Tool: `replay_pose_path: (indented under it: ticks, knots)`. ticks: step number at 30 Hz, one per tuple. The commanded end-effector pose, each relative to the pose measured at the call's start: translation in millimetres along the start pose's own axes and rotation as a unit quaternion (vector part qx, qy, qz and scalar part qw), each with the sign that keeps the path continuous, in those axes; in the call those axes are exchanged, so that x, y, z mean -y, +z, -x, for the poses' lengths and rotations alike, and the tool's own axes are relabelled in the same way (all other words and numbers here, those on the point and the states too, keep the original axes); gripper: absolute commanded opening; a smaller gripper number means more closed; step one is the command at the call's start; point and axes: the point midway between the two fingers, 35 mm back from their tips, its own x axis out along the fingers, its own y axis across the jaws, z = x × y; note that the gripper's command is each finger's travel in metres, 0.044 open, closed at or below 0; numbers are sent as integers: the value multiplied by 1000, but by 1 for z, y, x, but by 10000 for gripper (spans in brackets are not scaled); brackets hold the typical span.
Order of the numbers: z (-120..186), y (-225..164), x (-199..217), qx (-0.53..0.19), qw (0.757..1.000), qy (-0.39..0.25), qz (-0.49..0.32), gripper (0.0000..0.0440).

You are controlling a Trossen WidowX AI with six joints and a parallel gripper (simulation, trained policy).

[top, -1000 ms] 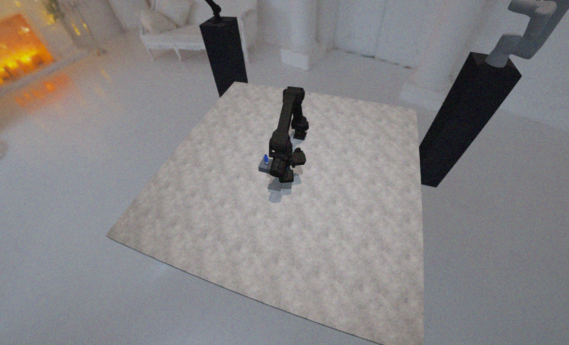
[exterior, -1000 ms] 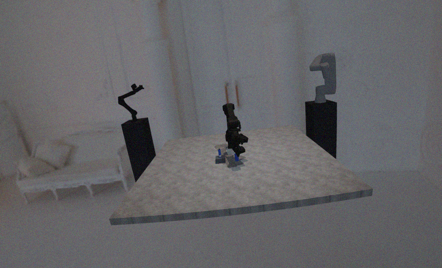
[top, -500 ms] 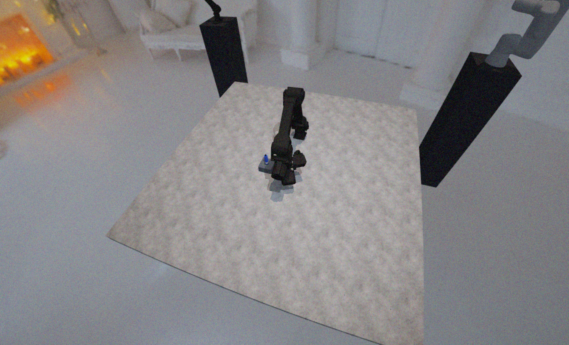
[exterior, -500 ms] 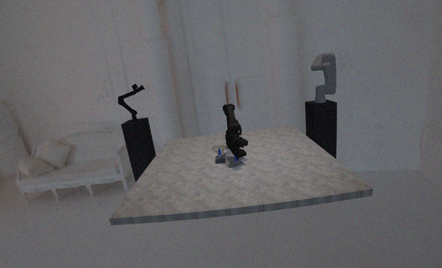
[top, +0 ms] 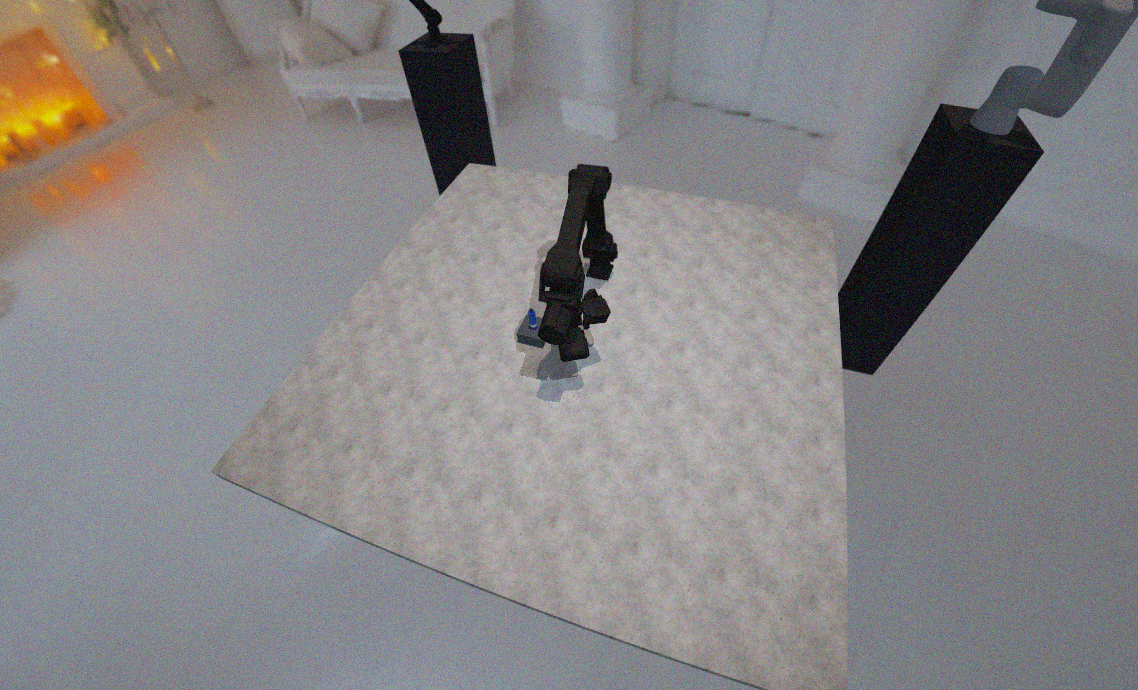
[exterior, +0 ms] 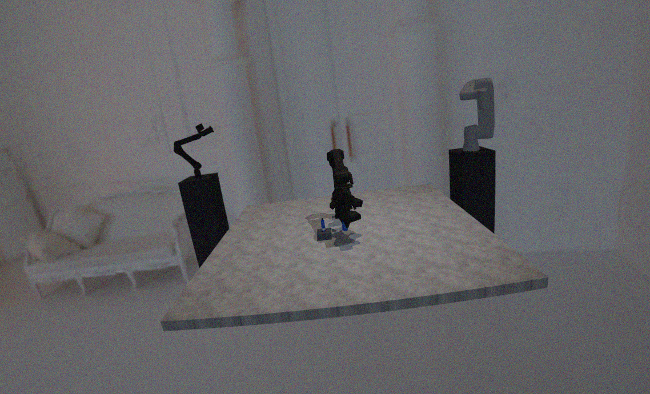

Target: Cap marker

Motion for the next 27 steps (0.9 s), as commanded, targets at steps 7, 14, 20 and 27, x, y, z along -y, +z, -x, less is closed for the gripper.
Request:
replay_pose_path:
  ticks: [7, 14, 20, 27]
  knots:
    - [38, -16, -10, -12, 999, -31, -5, 74]
    - [57, -29, -29, -5, 999, -36, -16, 68]
    - [67, -41, -48, 1, 999, -35, -28, 61]
    - [71, -58, -69, 6, 998, -33, -49, 49]
